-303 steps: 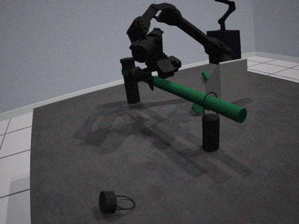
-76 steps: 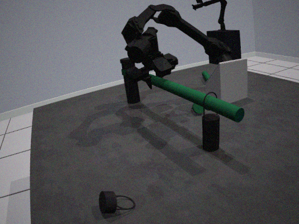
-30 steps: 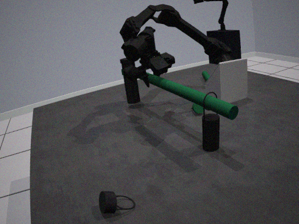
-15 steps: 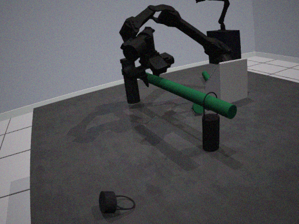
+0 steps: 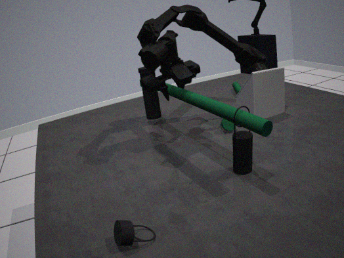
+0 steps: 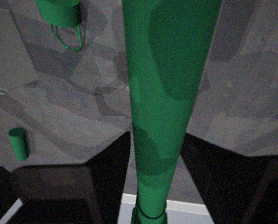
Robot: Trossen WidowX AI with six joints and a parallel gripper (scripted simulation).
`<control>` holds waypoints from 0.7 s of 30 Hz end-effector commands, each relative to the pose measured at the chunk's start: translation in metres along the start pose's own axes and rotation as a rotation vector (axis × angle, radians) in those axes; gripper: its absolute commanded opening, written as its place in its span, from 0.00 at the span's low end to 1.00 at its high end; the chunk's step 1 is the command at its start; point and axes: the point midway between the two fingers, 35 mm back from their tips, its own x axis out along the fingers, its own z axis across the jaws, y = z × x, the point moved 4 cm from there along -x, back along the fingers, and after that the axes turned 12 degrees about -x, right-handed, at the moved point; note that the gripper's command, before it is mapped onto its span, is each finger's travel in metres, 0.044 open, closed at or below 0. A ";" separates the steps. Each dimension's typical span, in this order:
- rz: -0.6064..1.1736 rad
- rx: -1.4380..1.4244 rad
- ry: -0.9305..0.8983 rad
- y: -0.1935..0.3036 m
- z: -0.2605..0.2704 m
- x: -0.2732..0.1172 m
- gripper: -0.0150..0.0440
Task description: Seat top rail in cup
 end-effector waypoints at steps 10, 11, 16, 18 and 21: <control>-0.005 -0.055 0.060 -0.029 0.004 -0.047 1.00; -0.005 -0.056 0.061 -0.030 0.004 -0.047 1.00; -0.006 -0.060 0.079 -0.027 0.006 -0.051 1.00; -0.016 -0.064 0.118 -0.028 0.010 -0.067 1.00; -0.027 -0.069 0.159 -0.028 0.015 -0.083 1.00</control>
